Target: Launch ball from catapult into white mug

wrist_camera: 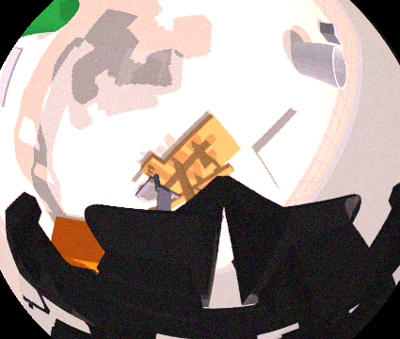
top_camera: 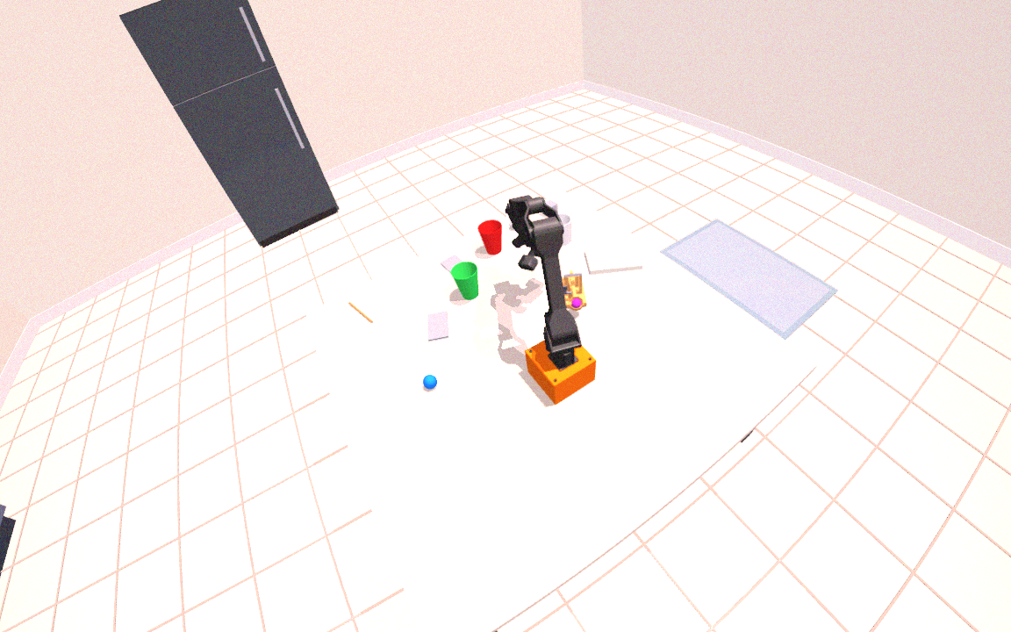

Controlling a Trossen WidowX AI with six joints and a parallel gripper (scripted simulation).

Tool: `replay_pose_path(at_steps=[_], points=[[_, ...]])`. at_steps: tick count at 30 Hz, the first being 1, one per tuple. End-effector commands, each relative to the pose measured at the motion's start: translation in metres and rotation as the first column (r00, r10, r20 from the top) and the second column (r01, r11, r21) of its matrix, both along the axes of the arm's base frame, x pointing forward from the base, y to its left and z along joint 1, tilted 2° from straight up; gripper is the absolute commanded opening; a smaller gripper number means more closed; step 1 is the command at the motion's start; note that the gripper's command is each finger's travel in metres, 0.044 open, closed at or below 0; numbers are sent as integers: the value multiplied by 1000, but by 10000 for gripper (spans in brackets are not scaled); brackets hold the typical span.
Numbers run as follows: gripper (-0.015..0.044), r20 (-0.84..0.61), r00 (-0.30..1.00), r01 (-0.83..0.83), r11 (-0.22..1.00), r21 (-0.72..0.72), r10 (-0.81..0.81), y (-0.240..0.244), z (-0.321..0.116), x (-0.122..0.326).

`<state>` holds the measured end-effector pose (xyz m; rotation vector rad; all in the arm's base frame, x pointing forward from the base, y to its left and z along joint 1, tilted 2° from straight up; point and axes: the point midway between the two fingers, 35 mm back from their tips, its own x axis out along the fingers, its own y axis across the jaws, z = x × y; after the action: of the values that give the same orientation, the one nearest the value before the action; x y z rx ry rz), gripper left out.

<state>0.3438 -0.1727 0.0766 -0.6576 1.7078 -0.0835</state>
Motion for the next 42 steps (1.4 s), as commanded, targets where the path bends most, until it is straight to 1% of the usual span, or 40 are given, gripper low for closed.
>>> replay_pose_path(at_steps=[1,10,15,22,29,42], points=[[0,-93,993,-74,997,-10,72,9,-4,-18],[0,-332,911,-257,966,8,245,29,-15,-62],[0,-455,827,-353,935,39,331,38,-19,-87],[0,-587,692,-456,885,97,421,46,-21,-117],[0,-597,678,-465,880,102,428,47,-23,-119],[0,-597,679,-465,880,102,428,47,-45,-116]])
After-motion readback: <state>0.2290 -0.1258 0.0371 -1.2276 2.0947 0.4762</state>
